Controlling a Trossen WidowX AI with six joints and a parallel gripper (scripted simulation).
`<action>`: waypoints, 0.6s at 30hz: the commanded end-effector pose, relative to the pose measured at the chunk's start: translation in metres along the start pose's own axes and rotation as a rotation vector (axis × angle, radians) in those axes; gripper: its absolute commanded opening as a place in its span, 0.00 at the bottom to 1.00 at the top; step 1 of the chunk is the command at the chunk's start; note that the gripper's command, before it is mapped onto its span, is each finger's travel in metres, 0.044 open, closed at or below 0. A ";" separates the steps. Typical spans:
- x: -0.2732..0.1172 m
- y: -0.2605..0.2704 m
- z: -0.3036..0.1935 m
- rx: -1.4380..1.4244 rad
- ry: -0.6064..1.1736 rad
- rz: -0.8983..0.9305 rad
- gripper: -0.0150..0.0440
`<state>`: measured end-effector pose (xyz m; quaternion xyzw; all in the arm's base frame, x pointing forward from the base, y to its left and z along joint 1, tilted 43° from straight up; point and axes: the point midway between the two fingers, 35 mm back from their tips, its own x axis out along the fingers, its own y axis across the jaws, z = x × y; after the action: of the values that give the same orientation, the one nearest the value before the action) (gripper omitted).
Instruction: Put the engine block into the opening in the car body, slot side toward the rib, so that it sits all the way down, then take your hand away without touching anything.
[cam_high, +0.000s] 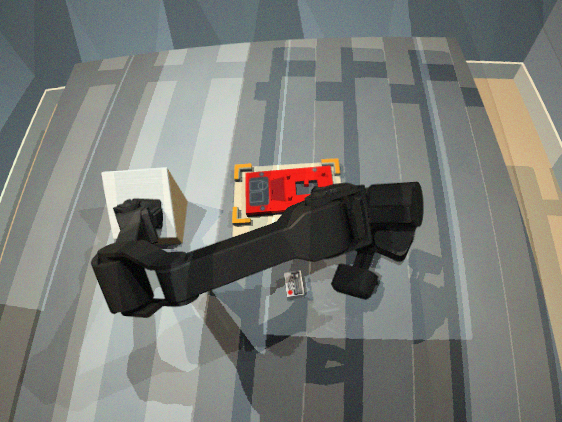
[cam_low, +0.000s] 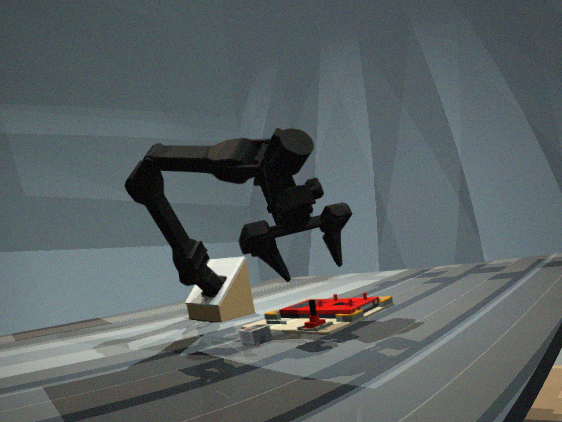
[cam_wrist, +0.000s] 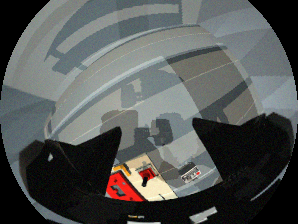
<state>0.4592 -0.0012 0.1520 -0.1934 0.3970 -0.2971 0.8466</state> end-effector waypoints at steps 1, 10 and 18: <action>-0.002 -0.004 -0.015 0.095 0.048 0.001 1.00; -0.008 -0.020 -0.049 0.363 0.166 -0.034 1.00; -0.016 -0.037 -0.079 0.600 0.263 -0.106 1.00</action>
<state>0.3878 -0.0226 0.1356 0.0555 0.3904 -0.4452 0.8040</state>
